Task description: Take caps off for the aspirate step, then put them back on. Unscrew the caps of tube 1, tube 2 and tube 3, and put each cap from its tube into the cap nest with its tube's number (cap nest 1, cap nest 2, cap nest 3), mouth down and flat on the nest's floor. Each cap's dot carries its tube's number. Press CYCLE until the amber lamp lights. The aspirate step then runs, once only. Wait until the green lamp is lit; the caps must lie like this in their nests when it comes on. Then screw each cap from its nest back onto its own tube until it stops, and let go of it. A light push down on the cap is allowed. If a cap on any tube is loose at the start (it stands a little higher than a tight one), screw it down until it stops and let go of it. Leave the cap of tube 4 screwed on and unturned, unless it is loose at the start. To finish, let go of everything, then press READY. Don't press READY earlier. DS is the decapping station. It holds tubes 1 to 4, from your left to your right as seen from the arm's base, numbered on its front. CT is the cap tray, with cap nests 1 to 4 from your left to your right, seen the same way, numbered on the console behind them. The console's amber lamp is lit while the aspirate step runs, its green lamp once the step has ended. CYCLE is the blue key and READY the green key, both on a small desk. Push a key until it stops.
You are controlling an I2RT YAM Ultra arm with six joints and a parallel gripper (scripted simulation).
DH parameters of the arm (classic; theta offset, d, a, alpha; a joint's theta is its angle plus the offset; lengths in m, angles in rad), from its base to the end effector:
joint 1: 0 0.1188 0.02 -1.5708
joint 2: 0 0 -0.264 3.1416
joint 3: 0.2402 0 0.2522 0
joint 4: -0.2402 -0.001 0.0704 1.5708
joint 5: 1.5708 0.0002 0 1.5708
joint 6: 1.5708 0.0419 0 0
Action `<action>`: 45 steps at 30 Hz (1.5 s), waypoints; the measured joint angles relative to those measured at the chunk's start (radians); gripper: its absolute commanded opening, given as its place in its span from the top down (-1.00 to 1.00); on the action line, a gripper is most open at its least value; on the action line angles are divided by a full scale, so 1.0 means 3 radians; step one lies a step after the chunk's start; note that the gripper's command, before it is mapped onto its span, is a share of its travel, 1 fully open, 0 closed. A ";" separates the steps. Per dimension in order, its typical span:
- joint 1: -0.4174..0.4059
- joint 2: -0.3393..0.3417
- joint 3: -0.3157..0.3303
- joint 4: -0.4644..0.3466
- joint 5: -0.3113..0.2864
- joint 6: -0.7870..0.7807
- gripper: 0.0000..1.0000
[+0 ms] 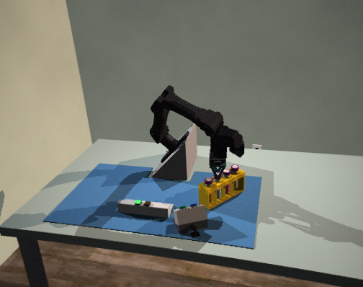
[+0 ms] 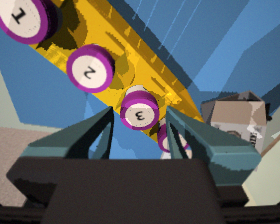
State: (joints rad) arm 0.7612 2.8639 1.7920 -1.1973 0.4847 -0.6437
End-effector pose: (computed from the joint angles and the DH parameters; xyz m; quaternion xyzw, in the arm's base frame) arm 0.2839 0.2449 -0.0774 0.6520 -0.6432 0.2446 0.3183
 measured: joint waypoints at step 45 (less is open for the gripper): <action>-0.0028 0.0000 -0.0083 0.0100 0.0017 0.0844 1.00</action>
State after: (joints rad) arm 0.7528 2.8639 1.7672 -1.1671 0.4896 -0.3904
